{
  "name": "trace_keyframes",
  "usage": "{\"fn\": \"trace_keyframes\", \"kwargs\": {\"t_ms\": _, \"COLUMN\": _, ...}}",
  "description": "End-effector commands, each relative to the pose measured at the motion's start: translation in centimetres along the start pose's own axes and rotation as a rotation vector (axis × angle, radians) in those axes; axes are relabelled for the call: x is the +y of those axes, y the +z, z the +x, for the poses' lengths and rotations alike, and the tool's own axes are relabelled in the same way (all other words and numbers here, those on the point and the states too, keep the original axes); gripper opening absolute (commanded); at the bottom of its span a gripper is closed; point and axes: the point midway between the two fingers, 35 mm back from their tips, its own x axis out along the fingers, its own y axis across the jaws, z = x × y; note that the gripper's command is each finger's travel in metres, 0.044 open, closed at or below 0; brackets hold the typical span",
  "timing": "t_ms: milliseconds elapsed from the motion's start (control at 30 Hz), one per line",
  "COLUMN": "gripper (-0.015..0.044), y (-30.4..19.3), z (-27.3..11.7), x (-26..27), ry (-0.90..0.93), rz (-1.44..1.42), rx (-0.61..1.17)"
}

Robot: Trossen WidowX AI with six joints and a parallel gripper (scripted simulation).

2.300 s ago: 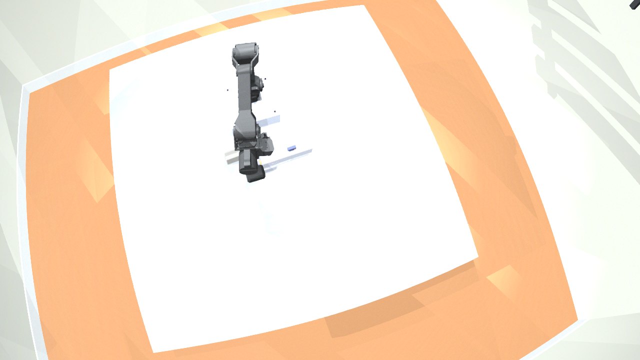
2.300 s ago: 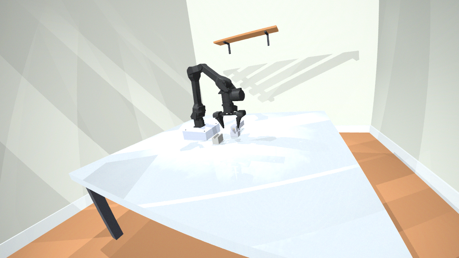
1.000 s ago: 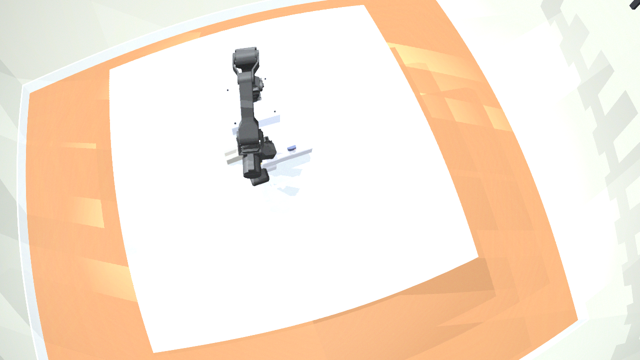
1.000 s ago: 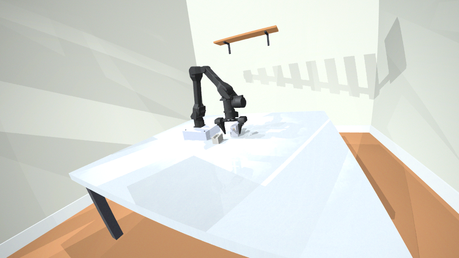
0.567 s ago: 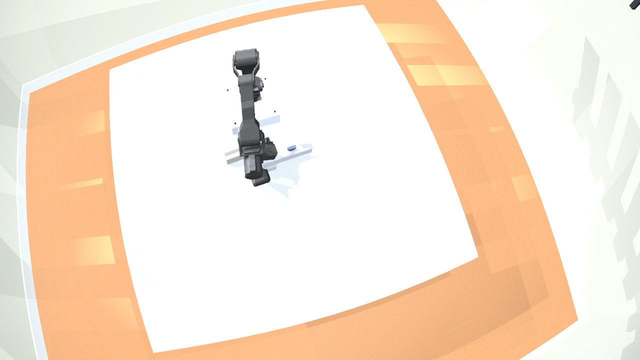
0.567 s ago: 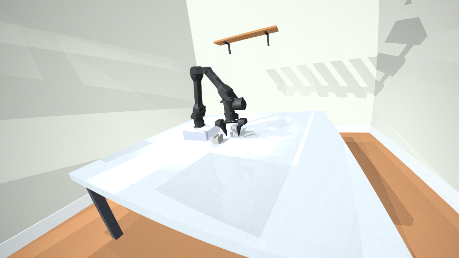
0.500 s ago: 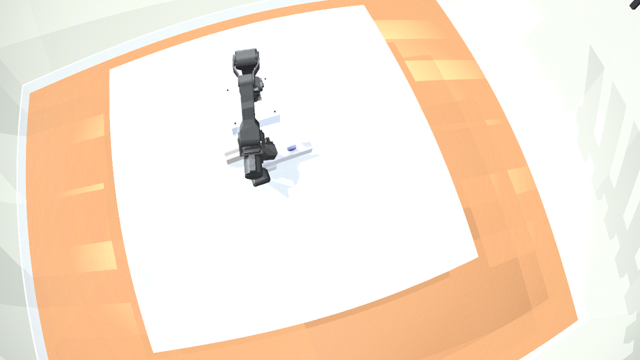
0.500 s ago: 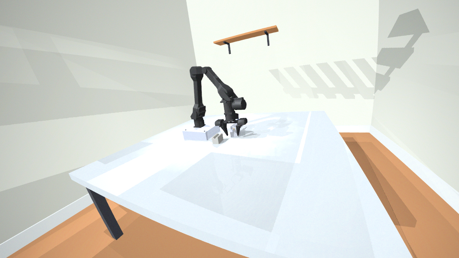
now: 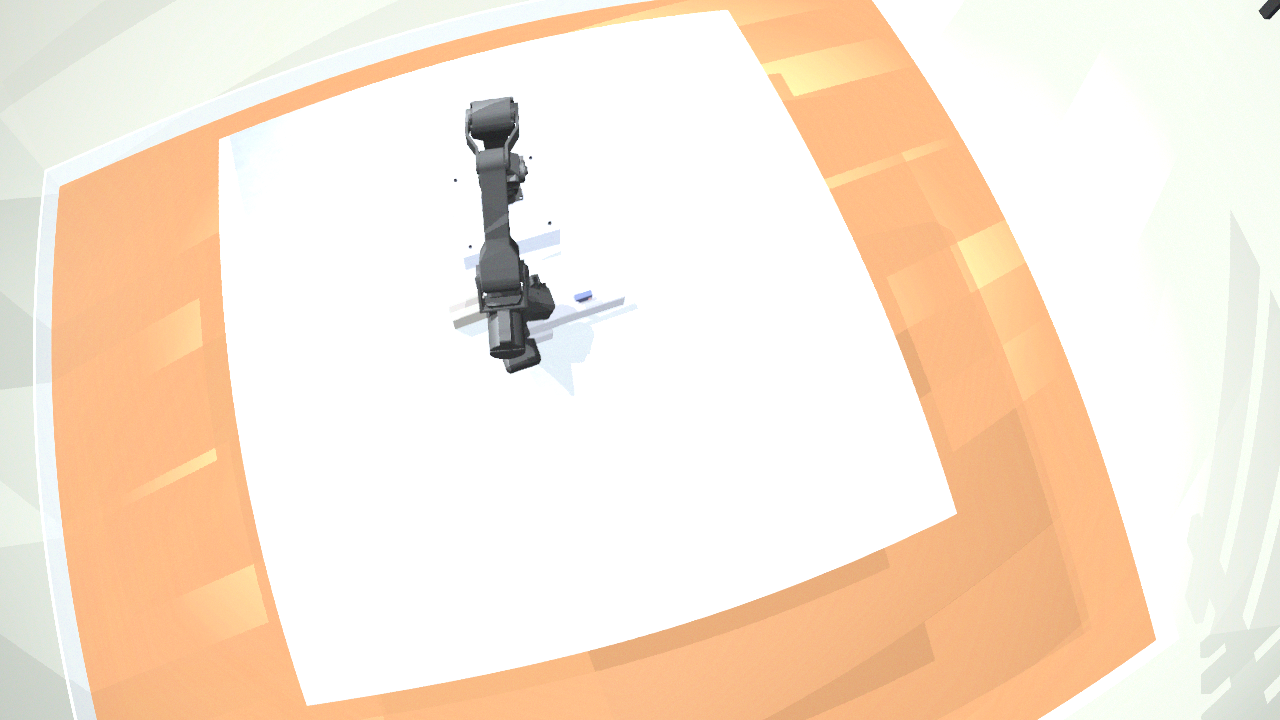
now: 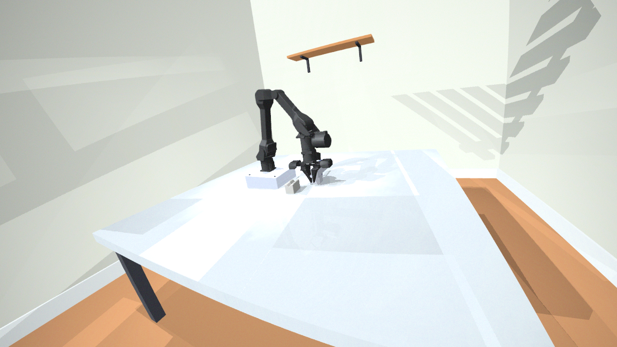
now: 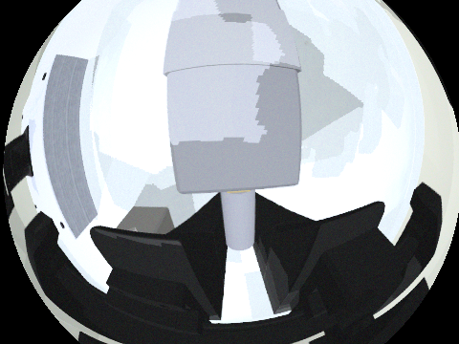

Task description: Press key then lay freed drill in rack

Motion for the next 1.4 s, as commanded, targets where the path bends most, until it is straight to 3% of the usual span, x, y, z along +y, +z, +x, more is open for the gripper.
{"fn": "trace_keyframes", "kwargs": {"t_ms": 0, "gripper": 0.0, "y": 0.0, "z": 0.0, "x": 0.0, "ry": 0.0, "rz": 0.0, "rx": 0.0}}
{"fn": "trace_keyframes", "kwargs": {"t_ms": 1033, "gripper": 0.0, "y": -4.5, "z": -0.3, "x": -0.1, "ry": 0.0, "rz": 0.004, "rx": 0.003}}
{"fn": "trace_keyframes", "kwargs": {"t_ms": 1367, "gripper": 0.0263, "y": -4.1, "z": -0.2, "x": 0.0, "ry": 0.003, "rz": 0.008, "rx": 0.004}}
